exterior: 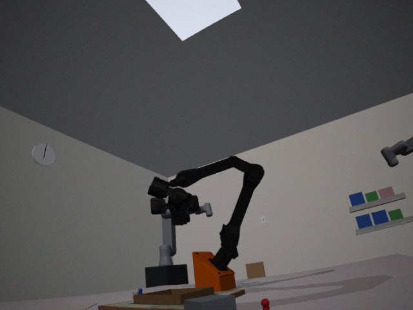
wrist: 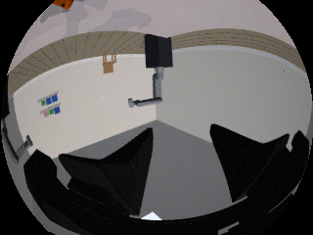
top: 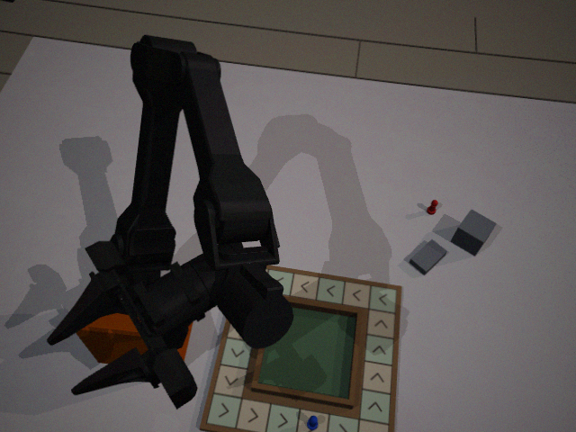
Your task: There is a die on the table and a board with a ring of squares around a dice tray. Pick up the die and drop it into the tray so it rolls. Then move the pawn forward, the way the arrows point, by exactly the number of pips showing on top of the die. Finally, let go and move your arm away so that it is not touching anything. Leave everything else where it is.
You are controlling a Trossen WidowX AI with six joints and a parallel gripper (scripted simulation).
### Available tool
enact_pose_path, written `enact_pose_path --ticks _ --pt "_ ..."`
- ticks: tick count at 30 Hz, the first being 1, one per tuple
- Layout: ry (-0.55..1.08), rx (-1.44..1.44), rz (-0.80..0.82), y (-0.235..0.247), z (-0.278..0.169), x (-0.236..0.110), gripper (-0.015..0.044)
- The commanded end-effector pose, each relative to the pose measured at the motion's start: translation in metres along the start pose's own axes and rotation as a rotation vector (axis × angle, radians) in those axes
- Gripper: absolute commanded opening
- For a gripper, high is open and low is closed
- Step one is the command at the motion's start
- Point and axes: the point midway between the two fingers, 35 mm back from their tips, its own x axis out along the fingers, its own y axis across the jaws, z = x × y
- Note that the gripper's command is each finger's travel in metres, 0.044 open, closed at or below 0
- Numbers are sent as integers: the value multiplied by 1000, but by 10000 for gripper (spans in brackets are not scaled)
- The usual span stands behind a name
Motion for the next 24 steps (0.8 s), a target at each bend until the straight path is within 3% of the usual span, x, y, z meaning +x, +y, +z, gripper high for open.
enact_pose_path --ticks 1,8,15,18,24 --pt "-300 119 -19 -43 46 13 275" --pt "-856 366 118 -106 139 15 275" --pt "-1370 616 478 -154 221 -5 275" --pt "-1465 662 576 -168 235 -10 275" --pt "-1471 665 583 -169 236 -10 275"
